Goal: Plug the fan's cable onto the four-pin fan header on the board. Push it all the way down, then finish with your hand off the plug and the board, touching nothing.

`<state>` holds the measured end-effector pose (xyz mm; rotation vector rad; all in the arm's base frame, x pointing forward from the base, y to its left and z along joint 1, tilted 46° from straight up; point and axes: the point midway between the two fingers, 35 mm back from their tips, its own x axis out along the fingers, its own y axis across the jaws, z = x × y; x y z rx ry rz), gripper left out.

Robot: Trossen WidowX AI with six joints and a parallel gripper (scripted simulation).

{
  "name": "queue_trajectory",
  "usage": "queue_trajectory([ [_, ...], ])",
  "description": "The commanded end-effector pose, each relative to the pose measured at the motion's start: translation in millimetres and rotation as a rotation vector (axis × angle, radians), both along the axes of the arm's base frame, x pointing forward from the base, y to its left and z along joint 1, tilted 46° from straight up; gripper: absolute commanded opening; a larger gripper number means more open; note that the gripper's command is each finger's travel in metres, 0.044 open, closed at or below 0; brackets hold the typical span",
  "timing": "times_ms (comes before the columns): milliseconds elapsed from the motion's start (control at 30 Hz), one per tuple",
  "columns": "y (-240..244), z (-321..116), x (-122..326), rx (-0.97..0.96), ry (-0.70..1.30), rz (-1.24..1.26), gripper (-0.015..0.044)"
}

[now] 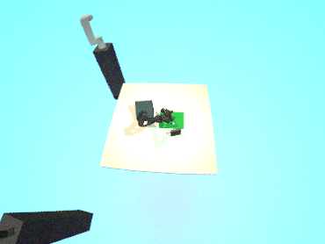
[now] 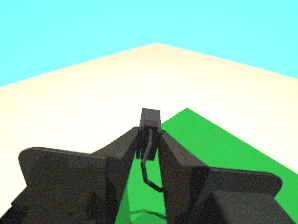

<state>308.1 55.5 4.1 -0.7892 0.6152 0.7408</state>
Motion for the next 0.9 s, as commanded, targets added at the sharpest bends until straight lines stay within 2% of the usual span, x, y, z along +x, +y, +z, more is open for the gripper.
queue_trajectory([
  [0,-1,5,-3,0.009,-0.051,0.032,0.0000],
  [500,-4,21,-14,0.024,-0.223,0.121,0.0000],
  [867,0,23,-13,0.025,-0.207,0.107,0.0000],
])
